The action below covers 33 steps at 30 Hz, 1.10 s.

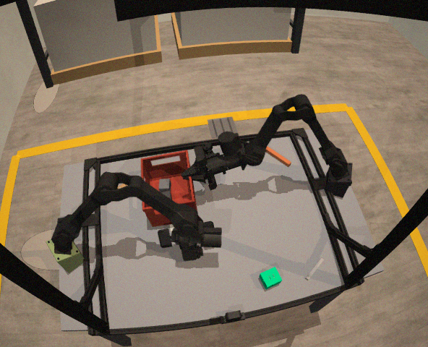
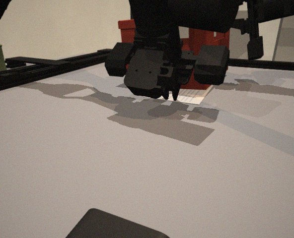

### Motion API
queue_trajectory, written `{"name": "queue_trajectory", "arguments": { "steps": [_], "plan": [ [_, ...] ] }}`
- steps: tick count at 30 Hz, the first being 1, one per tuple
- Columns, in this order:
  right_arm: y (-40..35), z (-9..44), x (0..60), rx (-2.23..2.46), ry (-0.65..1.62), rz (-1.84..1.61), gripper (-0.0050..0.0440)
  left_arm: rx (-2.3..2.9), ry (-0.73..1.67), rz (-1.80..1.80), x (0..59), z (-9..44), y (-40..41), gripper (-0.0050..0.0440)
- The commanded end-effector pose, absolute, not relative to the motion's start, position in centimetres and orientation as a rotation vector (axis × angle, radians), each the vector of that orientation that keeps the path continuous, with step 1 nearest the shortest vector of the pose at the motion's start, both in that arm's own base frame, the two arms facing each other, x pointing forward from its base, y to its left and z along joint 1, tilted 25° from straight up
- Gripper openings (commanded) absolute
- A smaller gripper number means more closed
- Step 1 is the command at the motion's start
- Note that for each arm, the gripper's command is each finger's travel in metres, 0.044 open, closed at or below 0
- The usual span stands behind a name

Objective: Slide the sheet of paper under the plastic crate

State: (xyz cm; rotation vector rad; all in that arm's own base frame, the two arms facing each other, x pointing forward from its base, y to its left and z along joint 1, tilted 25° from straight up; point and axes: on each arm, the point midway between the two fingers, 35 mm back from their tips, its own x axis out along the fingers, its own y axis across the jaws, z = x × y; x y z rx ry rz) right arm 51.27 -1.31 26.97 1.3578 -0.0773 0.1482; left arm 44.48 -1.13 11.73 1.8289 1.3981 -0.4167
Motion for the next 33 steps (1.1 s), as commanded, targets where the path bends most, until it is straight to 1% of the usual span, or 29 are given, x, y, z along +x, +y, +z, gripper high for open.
{"name": "queue_trajectory", "arguments": {
  "steps": [1, 33],
  "plan": [
    [-1.0, 28.9, 50.9, 1.354, -0.114, 0.190, 0.0000, 1.815, 1.415, -0.429, 44.3, 11.2, -0.3, 0.0060],
    [-1.0, 28.9, 50.9, 1.354, -0.114, 0.190, 0.0000, 1.816, 1.415, -0.428, 44.6, 11.9, 0.5, 0.0060]
  ]
}}
